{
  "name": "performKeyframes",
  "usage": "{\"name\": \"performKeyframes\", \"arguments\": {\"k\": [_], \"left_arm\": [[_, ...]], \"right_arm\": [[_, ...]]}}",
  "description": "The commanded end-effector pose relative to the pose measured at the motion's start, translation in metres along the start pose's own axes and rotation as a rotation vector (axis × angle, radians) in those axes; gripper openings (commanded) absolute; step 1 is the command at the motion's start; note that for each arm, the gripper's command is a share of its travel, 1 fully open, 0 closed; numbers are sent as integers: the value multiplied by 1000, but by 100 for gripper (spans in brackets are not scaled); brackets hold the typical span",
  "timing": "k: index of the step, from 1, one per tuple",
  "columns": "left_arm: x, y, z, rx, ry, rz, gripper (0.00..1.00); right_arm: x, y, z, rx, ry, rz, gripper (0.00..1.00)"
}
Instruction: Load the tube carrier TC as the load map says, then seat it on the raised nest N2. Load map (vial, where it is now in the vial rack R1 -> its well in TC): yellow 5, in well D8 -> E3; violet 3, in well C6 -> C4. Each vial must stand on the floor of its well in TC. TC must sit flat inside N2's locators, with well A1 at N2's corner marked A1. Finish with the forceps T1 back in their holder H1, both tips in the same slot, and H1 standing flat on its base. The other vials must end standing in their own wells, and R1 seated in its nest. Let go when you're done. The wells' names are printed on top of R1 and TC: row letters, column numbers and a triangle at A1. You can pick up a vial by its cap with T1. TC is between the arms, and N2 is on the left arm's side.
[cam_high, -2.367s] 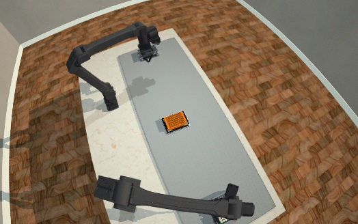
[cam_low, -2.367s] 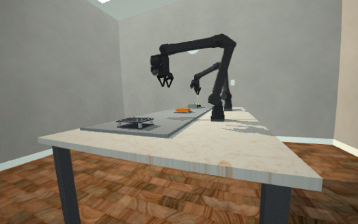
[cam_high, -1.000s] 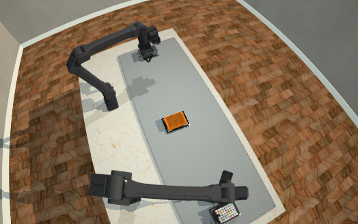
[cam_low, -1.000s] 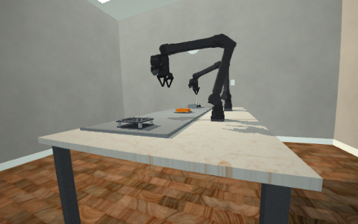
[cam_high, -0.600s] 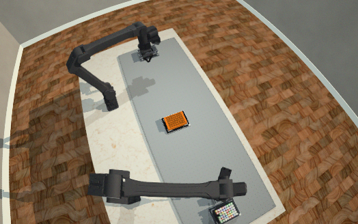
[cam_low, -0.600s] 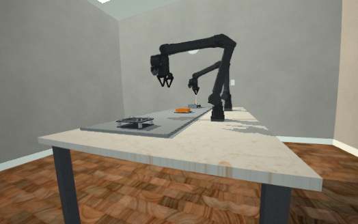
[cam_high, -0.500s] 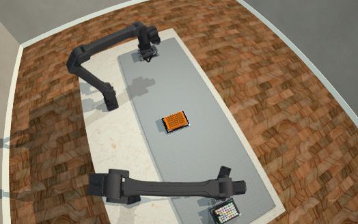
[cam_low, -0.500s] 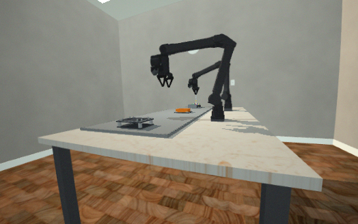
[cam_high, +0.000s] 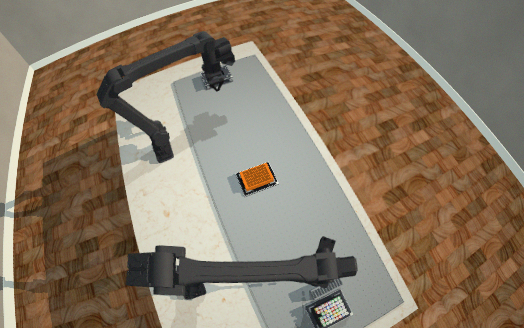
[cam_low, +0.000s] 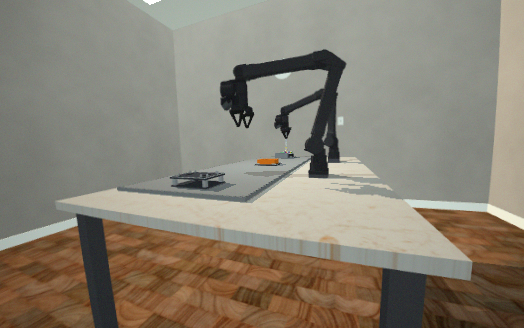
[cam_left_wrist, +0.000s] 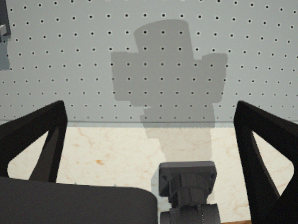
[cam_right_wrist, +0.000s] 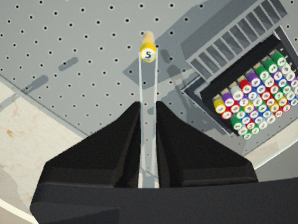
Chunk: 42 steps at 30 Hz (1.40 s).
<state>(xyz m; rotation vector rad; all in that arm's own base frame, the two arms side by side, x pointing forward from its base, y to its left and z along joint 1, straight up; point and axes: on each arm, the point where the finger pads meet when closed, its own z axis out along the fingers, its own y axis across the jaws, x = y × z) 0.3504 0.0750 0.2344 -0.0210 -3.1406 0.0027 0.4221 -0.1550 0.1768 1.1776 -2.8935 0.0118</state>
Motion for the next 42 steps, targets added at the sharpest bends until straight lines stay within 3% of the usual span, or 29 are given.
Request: {"name": "performKeyframes", "arguments": {"k": [1,42], "left_arm": [[-9,2,-14,-10,-36,1,100],[-9,2,-14,-10,-36,1,100]], "right_arm": [[-10,4,-14,45,-22,8,9],[-53,43,-15,41,-30,8,9]]}}
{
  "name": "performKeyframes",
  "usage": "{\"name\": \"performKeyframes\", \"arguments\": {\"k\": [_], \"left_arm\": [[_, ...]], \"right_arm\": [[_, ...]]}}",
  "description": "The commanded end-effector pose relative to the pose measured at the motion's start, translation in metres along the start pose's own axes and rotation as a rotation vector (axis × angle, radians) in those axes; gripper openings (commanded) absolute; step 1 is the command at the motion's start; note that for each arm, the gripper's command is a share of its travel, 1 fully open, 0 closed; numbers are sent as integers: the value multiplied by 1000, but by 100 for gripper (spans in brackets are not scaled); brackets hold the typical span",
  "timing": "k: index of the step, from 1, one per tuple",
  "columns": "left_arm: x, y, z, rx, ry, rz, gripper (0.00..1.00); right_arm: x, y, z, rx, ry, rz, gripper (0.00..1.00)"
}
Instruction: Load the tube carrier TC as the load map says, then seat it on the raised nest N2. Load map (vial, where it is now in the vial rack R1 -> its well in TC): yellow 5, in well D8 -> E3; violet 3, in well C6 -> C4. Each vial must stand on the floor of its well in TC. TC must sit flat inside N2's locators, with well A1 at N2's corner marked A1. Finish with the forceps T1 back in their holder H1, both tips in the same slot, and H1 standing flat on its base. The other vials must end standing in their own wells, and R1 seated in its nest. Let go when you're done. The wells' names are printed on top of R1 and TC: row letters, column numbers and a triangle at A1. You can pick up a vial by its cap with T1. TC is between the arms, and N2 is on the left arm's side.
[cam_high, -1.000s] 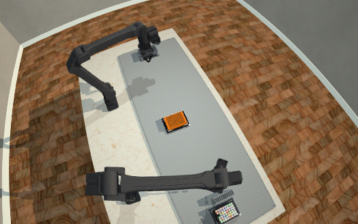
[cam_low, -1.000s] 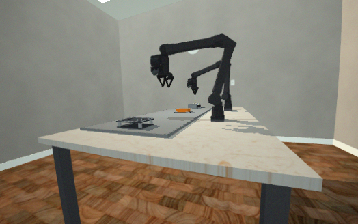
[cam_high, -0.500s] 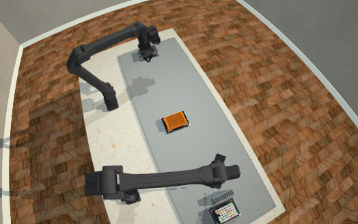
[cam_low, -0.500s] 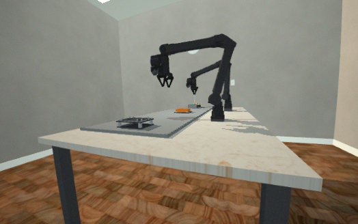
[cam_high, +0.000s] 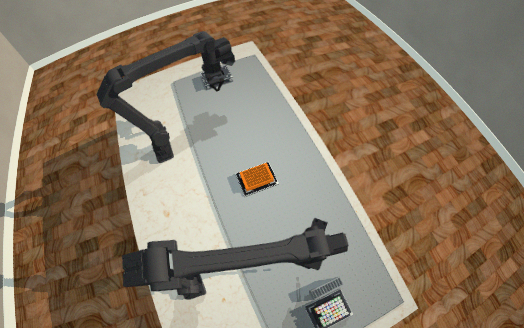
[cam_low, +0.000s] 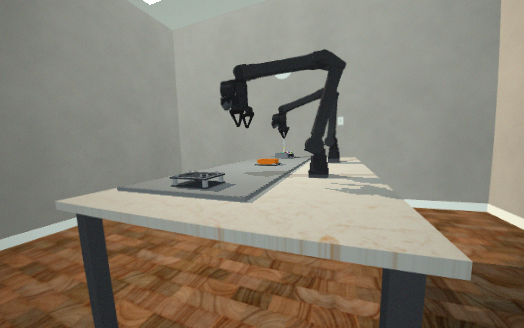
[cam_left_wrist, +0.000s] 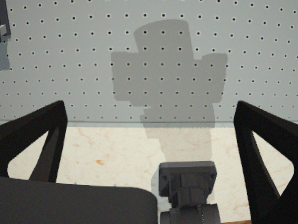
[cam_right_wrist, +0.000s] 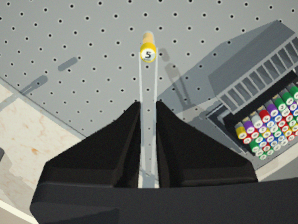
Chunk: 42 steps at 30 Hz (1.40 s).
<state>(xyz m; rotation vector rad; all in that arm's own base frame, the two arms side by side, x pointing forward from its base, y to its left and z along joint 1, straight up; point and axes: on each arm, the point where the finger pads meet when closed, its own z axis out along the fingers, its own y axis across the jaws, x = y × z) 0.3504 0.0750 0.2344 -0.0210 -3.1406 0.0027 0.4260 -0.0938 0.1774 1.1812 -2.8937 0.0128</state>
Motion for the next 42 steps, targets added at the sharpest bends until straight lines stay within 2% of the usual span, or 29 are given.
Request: {"name": "performKeyframes", "arguments": {"k": [1,14,15,20,42], "left_arm": [[-9,2,-14,-10,-36,1,100],[-9,2,-14,-10,-36,1,100],[-9,2,-14,-10,-36,1,100],[-9,2,-14,-10,-36,1,100],[-9,2,-14,-10,-36,1,100]], "right_arm": [[-8,4,-13,38,-28,10,9],[-21,17,-13,34,-28,10,9],[-26,13,-21,51,-40,10,9],[-28,24,-13,33,-29,10,9],[-52,48,-13,25,-27,10,9]]}}
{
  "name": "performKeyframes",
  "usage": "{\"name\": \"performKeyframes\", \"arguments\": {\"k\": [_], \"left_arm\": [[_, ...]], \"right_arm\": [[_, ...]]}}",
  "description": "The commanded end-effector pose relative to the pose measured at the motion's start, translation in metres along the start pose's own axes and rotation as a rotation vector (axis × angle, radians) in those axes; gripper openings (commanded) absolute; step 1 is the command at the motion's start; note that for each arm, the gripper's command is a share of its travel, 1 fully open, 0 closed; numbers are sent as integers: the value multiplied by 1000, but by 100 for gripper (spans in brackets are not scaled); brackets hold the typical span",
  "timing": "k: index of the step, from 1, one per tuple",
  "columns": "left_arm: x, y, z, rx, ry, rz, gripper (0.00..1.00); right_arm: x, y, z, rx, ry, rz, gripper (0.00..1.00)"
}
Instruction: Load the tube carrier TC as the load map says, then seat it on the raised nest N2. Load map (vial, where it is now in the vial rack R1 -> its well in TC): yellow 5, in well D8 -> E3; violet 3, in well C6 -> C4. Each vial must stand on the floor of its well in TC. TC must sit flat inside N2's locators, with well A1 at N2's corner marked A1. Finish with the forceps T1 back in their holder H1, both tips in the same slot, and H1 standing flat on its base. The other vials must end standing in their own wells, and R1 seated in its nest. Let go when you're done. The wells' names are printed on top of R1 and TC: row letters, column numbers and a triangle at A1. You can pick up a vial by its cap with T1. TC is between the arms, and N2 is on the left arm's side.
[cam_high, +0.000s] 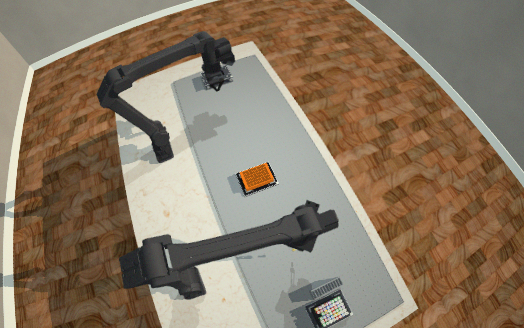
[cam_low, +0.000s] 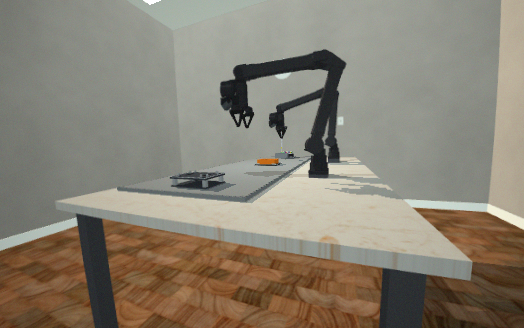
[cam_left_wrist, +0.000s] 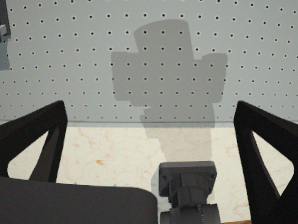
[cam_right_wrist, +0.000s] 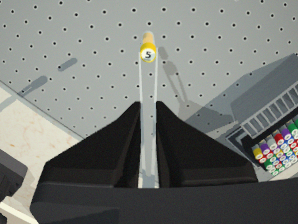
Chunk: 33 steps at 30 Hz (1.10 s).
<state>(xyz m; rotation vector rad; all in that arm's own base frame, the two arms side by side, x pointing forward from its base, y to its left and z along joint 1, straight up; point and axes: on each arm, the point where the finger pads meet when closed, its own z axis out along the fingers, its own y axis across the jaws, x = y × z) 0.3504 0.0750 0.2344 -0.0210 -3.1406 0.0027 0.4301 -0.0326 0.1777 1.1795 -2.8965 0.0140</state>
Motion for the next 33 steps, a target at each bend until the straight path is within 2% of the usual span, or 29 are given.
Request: {"name": "performKeyframes", "arguments": {"k": [1,23,33], "left_arm": [[-9,2,-14,-10,-36,1,100],[-9,2,-14,-10,-36,1,100],[-9,2,-14,-10,-36,1,100]], "right_arm": [[-7,8,-12,23,-25,8,9],[-33,25,-20,29,-34,8,9],[-54,29,-23,28,-36,8,9]]}}
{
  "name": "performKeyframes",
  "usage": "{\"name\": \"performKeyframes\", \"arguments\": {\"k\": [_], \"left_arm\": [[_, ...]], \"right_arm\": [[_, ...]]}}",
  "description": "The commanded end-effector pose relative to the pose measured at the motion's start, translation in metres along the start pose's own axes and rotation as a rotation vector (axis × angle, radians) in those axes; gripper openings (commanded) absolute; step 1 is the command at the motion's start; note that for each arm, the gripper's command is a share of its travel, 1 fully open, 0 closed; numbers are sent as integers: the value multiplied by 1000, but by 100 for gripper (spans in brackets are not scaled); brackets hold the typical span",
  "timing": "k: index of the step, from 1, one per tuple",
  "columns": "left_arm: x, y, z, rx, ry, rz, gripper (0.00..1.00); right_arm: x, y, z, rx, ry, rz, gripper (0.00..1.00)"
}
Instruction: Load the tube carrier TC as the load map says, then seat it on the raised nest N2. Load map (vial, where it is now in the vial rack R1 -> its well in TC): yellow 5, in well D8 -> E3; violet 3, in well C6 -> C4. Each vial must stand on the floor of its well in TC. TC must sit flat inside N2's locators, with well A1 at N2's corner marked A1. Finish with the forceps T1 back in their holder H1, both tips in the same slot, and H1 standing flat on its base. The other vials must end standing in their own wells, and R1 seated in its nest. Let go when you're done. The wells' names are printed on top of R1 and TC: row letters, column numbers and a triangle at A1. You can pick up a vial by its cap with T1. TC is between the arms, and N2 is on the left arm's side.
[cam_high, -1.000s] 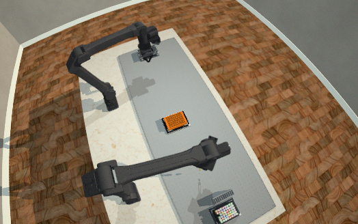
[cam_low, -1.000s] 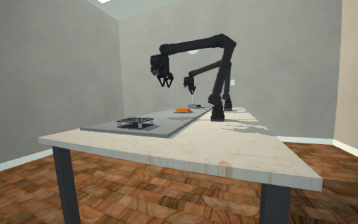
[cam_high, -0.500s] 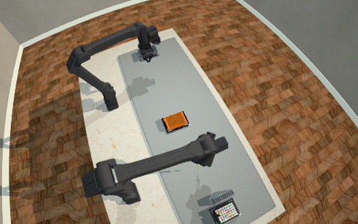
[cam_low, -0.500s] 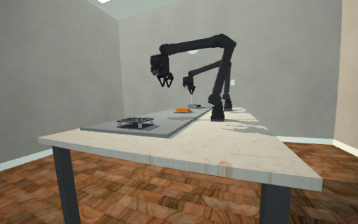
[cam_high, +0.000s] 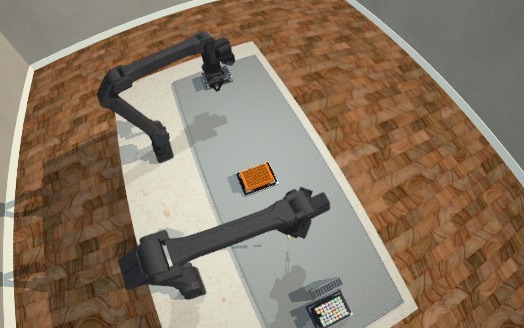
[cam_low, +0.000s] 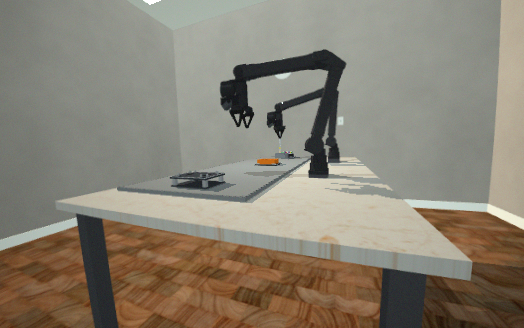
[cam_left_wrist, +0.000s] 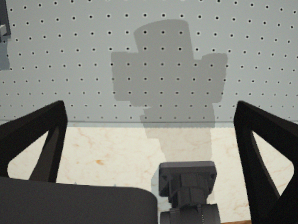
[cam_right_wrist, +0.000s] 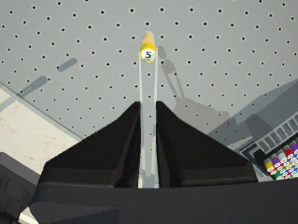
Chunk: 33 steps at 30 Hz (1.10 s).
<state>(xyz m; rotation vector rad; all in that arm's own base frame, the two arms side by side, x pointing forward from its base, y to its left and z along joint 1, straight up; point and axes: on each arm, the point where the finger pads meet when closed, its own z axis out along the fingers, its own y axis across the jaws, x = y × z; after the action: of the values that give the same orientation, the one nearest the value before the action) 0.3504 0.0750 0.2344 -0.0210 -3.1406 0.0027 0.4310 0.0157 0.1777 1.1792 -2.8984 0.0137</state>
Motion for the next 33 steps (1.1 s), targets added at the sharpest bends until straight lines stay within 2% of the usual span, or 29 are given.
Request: {"name": "performKeyframes", "arguments": {"k": [1,33], "left_arm": [[-9,2,-14,-10,-36,1,100],[-9,2,-14,-10,-36,1,100]], "right_arm": [[-21,-3,-20,25,-32,8,9],[-56,30,-19,17,-29,7,9]]}}
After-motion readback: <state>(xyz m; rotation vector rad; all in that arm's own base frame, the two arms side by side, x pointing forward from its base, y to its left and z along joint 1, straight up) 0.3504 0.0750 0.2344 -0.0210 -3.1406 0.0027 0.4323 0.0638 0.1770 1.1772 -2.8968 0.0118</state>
